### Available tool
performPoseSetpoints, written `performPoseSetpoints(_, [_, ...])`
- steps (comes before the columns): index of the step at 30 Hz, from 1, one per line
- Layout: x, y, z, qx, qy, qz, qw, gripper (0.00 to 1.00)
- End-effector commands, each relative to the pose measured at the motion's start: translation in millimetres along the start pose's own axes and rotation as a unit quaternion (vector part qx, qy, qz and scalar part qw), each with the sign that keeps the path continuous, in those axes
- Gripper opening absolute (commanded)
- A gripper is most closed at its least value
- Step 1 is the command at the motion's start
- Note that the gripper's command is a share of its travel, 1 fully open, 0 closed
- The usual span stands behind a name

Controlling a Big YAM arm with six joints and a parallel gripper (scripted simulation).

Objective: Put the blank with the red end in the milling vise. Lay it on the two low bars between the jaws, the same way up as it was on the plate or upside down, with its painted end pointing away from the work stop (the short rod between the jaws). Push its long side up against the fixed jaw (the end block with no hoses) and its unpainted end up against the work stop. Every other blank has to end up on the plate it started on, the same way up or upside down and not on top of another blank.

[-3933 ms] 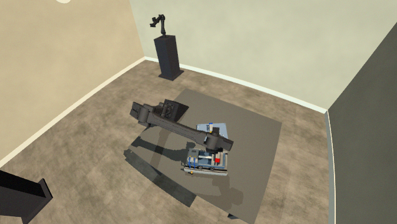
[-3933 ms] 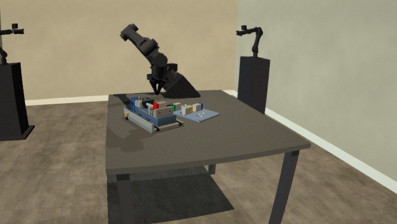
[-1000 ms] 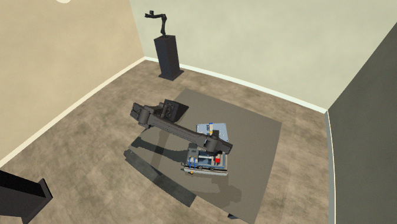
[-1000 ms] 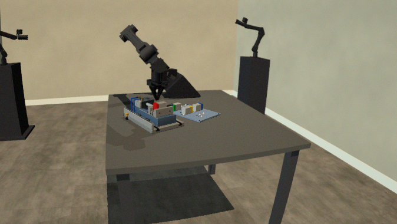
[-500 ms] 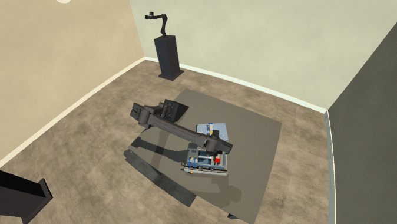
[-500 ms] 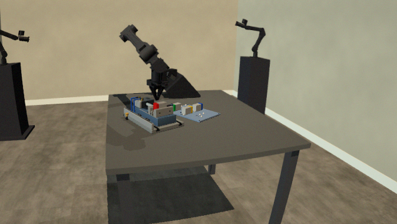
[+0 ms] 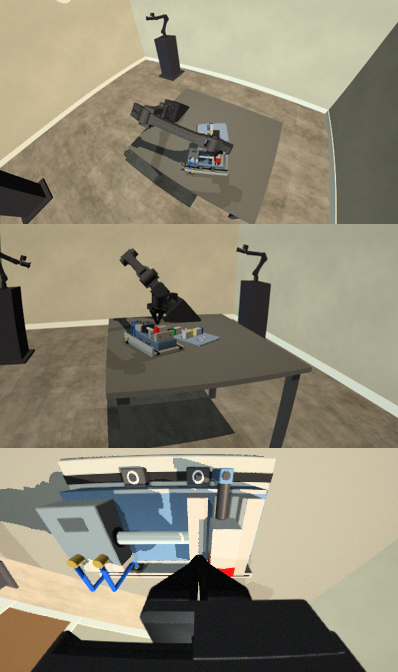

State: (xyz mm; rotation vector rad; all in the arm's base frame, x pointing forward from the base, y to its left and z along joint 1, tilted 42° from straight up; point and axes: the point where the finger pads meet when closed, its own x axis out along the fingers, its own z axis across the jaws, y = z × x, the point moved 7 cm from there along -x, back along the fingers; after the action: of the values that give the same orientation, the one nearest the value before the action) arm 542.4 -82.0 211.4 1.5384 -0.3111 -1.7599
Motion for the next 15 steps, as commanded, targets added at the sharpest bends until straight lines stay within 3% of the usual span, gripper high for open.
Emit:
performPoseSetpoints(1, [4.3, -2.9, -7.6, 0.002, 0.003, 0.0, 1.0, 0.0])
performPoseSetpoints(15, [1.9, -7.2, -9.6, 0.001, 0.005, 0.001, 1.0, 0.0])
